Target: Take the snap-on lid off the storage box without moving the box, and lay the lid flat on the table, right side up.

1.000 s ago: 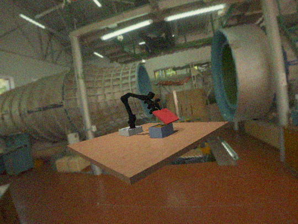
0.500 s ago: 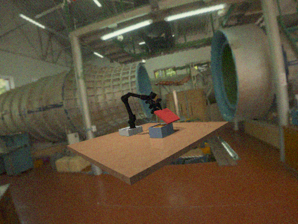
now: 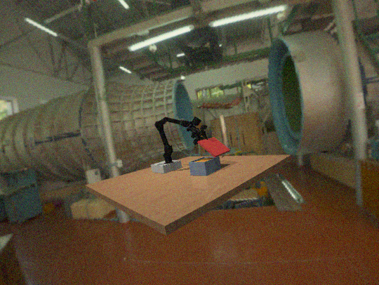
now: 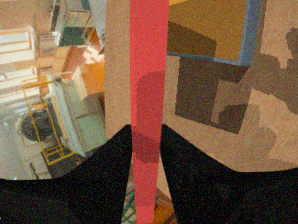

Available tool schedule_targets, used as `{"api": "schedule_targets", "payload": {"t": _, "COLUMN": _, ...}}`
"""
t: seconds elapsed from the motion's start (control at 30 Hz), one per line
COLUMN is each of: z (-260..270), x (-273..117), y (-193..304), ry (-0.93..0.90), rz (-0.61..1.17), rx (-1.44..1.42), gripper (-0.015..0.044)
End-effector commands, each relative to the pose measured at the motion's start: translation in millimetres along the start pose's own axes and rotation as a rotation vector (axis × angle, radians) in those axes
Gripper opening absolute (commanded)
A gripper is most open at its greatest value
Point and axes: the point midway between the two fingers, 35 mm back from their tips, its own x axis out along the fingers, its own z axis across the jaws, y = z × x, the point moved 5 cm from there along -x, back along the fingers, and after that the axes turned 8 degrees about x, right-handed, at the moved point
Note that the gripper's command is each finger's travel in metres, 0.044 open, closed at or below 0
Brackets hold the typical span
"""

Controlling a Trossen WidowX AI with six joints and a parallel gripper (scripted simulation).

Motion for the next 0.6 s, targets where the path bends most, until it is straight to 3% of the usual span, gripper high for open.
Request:
{"api": "schedule_targets", "payload": {"t": 0.0, "z": 3.7, "x": -3.3, "y": 7.3, "ry": -0.018, "rz": 0.002, "rx": 0.010, "gripper": 0.0000}}
{"api": "schedule_targets", "payload": {"t": 0.57, "z": -3.8, "x": -7.1, "y": 40.1, "ry": -0.017, "rz": 0.004, "rx": 0.012, "gripper": 0.0000}}
